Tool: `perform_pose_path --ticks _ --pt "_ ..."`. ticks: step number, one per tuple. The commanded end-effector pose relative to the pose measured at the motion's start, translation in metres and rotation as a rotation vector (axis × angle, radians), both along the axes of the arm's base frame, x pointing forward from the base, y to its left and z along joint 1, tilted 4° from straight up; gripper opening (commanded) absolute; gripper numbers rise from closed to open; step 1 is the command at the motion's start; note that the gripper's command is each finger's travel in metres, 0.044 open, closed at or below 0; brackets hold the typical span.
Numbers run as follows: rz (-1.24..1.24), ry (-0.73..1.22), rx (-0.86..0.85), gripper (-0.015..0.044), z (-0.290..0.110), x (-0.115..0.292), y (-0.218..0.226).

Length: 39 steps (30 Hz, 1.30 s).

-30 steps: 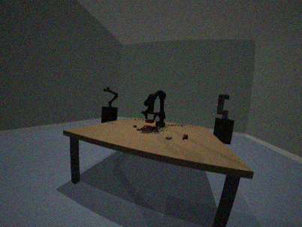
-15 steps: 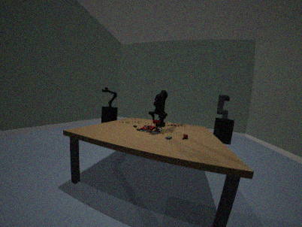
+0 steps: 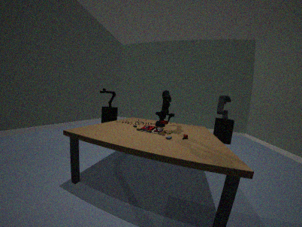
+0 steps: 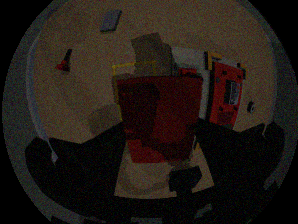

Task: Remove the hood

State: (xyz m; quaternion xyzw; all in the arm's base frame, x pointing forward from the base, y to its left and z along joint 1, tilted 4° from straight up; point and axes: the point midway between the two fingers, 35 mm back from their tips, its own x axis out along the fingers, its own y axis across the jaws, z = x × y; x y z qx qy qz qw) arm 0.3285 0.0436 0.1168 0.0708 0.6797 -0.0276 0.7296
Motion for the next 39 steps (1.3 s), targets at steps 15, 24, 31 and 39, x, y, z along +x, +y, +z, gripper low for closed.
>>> perform_pose_path --ticks 15,24,31,39 --pt "-0.004 -0.007 0.002 0.0000 0.001 -0.015 0.042" --pt "-0.004 -0.007 0.002 0.0000 -0.007 -0.013 0.043" --pt "-0.004 -0.007 0.002 0.0000 -0.013 -0.013 0.044" --pt "-0.004 -0.007 0.002 0.0000 -0.020 -0.012 0.044"
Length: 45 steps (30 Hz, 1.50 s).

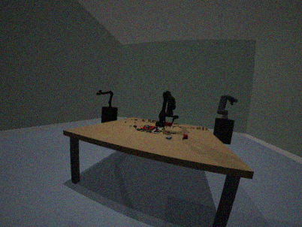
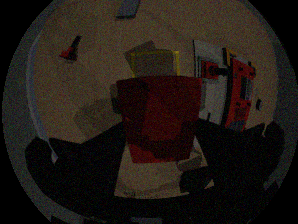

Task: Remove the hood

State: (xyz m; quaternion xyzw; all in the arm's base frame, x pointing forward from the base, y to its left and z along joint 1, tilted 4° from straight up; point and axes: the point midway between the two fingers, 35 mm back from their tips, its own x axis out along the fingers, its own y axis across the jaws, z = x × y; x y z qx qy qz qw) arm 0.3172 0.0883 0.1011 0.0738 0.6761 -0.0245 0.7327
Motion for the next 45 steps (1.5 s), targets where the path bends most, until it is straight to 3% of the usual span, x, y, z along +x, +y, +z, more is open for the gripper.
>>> perform_pose_path --ticks 1,45 --pt "-0.004 0.003 -0.005 0.0000 -0.005 0.000 -0.001" --pt "-0.004 0.003 -0.005 0.0000 -0.043 0.002 0.001"
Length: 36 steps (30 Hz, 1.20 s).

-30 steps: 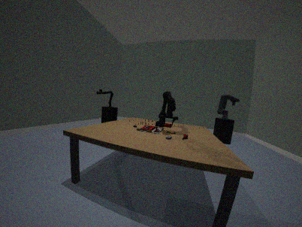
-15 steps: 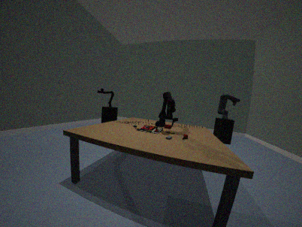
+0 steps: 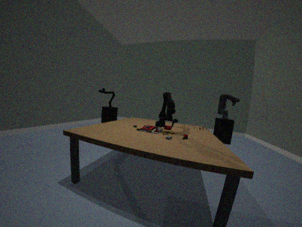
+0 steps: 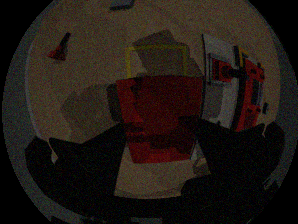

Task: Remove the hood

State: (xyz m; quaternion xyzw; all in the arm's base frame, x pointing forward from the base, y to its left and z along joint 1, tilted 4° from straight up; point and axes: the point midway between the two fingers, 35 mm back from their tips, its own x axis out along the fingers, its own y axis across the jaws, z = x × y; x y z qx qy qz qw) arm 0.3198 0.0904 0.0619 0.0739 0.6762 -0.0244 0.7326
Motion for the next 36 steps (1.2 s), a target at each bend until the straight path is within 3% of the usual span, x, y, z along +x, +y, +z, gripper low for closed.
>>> perform_pose_path --ticks 1,36 --pt "-0.004 0.003 -0.006 0.0000 -0.005 -0.001 -0.001" --pt "-0.004 0.003 -0.006 0.0000 -0.025 -0.001 0.000"
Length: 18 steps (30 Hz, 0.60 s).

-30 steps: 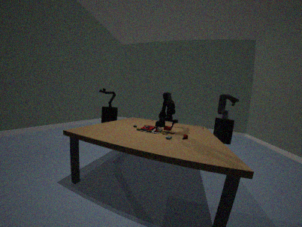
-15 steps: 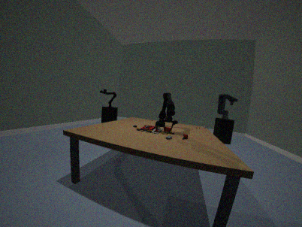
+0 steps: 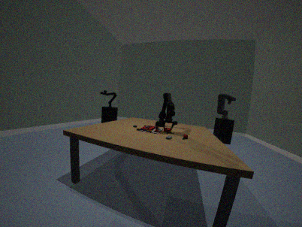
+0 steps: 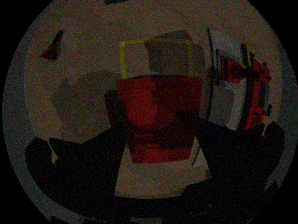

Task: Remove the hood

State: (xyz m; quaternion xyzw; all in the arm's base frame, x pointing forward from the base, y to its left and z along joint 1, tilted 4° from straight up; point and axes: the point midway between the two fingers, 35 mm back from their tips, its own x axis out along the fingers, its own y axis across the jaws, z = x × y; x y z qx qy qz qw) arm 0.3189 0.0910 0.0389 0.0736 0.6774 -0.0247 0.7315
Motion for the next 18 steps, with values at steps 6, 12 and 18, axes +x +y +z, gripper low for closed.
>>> perform_pose_path --ticks 6,12,18 --pt "-0.004 0.000 -0.005 0.0000 -0.0051 0.0003 -0.0005" --pt "-0.004 0.000 -0.005 0.0000 -0.0081 0.0006 -0.0003" --pt "-0.004 0.000 -0.005 0.0000 -0.0110 0.0007 -0.0002"
